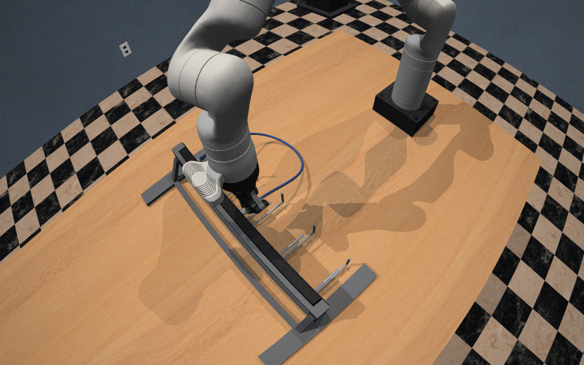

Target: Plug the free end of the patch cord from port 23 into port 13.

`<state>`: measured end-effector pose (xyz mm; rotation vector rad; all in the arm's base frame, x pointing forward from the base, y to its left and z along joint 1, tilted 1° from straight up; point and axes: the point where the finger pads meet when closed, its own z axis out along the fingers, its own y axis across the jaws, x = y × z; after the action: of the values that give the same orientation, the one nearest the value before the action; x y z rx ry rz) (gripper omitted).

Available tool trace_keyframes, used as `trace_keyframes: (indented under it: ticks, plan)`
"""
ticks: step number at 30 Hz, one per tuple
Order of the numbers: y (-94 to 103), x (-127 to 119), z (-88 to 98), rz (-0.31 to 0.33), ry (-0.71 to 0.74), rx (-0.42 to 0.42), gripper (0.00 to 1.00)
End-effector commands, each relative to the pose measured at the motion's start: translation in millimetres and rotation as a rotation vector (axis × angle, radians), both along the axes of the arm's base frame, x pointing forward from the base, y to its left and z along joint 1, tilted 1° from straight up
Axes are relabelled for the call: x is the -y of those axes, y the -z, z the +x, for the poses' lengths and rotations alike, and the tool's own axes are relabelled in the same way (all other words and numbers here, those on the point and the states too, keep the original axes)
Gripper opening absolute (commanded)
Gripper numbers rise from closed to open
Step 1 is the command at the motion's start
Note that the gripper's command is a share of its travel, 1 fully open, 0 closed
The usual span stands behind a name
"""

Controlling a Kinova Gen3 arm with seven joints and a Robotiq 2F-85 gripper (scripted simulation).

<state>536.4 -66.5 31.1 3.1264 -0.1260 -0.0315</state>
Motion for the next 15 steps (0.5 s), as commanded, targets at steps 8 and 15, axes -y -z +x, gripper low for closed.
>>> trace_keyframes:
  ticks: [8,15]
  plan:
    - [-1.6,1.7,6.0,-0.001,-0.005,0.010,0.00]
    - [-1.9,1.8,7.3,0.000,-0.002,0.013,0.00]
